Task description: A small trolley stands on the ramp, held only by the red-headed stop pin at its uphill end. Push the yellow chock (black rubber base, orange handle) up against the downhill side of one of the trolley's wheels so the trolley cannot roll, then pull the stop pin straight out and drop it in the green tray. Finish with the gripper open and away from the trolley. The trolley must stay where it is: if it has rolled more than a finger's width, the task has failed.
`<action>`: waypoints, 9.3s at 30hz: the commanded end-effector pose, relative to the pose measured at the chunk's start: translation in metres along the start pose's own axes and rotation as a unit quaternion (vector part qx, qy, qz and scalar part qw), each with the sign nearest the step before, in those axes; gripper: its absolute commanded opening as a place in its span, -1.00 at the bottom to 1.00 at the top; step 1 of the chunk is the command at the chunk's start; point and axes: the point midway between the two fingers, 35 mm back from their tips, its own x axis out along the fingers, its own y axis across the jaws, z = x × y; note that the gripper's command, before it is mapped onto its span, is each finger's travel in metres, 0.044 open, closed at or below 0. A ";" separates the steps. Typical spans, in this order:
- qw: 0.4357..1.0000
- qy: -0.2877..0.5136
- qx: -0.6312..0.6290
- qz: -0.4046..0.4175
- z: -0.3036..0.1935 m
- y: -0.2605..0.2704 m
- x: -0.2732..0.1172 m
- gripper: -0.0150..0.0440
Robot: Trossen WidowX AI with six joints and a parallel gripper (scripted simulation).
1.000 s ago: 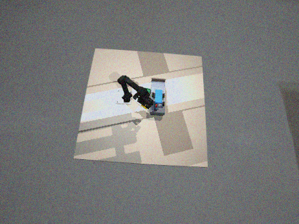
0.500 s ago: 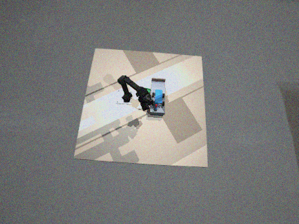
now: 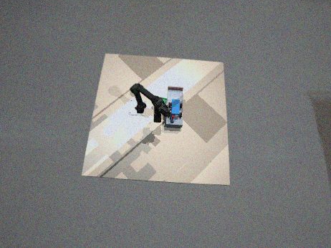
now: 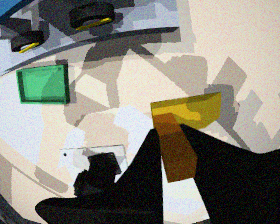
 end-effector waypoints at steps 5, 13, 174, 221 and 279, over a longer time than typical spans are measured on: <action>1.000 0.002 0.015 0.000 0.002 0.004 0.000 -0.49; 1.000 0.003 0.015 0.003 0.011 0.027 0.002 -0.49; 0.999 0.003 0.022 -0.041 0.108 0.217 0.081 -0.49; 0.999 0.003 0.016 -0.039 0.108 0.224 0.031 0.42; 0.714 0.104 -0.685 -0.100 0.136 0.022 -0.020 0.15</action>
